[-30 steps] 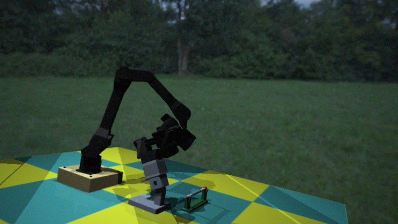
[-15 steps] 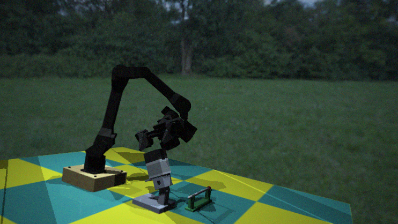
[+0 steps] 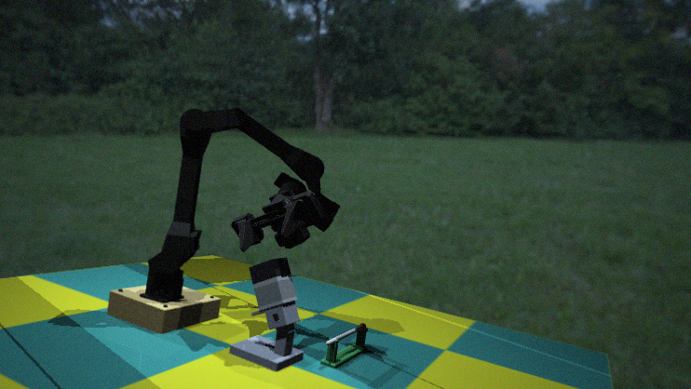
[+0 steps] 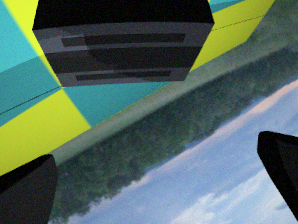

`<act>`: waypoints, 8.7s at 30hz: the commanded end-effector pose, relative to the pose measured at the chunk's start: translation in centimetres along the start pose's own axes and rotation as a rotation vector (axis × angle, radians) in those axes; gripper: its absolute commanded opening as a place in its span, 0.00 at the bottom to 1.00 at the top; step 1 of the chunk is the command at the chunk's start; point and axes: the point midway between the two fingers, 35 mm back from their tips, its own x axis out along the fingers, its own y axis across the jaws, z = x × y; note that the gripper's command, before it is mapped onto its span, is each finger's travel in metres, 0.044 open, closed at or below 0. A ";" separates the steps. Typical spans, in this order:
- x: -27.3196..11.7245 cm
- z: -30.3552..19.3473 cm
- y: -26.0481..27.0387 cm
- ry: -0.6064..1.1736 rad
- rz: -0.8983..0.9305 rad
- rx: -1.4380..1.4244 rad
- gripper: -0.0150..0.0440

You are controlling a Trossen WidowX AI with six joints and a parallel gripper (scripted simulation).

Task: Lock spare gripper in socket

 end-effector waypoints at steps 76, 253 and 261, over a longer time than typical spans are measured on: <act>-2.7 14.9 -11.5 -0.719 0.390 -0.211 0.56; -0.7 19.0 -0.3 -0.715 0.405 -0.195 0.25; -0.4 18.4 -0.5 -0.715 0.403 -0.194 0.25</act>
